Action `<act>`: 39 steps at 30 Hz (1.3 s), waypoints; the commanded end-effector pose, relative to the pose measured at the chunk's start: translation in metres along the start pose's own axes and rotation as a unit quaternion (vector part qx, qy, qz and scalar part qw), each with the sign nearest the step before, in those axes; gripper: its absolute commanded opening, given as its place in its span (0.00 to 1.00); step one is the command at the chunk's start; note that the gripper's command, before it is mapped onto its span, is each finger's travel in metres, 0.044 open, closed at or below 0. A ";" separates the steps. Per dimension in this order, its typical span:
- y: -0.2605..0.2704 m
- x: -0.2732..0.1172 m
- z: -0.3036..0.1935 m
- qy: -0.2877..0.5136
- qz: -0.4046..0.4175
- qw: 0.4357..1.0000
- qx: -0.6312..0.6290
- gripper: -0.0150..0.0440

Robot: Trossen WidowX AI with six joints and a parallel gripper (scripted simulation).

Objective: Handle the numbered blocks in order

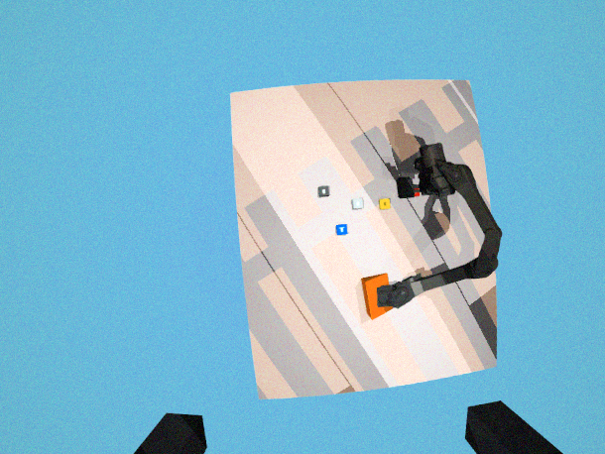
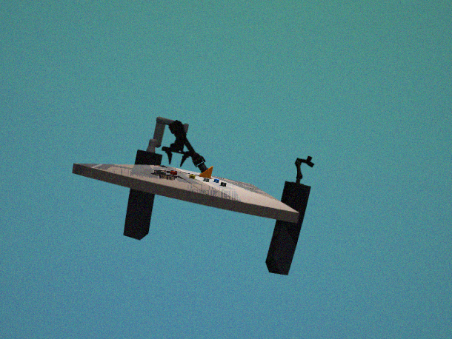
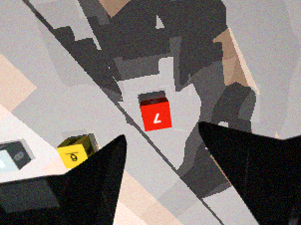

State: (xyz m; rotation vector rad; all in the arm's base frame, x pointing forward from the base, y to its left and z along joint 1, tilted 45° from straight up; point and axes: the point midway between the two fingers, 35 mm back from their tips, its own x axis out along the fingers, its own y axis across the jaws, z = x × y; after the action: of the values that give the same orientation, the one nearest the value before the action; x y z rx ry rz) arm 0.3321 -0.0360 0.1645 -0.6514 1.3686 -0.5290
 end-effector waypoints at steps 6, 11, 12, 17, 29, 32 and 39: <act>-0.001 0.016 0.000 -0.006 0.000 1.000 -0.002 0.93; -0.001 0.025 0.000 -0.006 0.000 1.000 -0.002 0.93; -0.001 0.026 0.000 -0.006 0.000 1.000 -0.002 0.93; -0.001 0.035 0.000 -0.006 -0.001 1.000 -0.001 0.93; -0.002 0.047 0.000 -0.006 -0.001 1.000 -0.001 0.80; -0.002 0.047 0.000 -0.006 -0.001 1.000 -0.001 0.67; -0.002 0.047 0.000 -0.006 -0.001 1.000 -0.001 0.46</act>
State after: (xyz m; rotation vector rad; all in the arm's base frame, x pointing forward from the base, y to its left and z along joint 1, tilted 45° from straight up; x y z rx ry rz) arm 0.3382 -0.0694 0.1330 -0.6547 1.3551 -0.5283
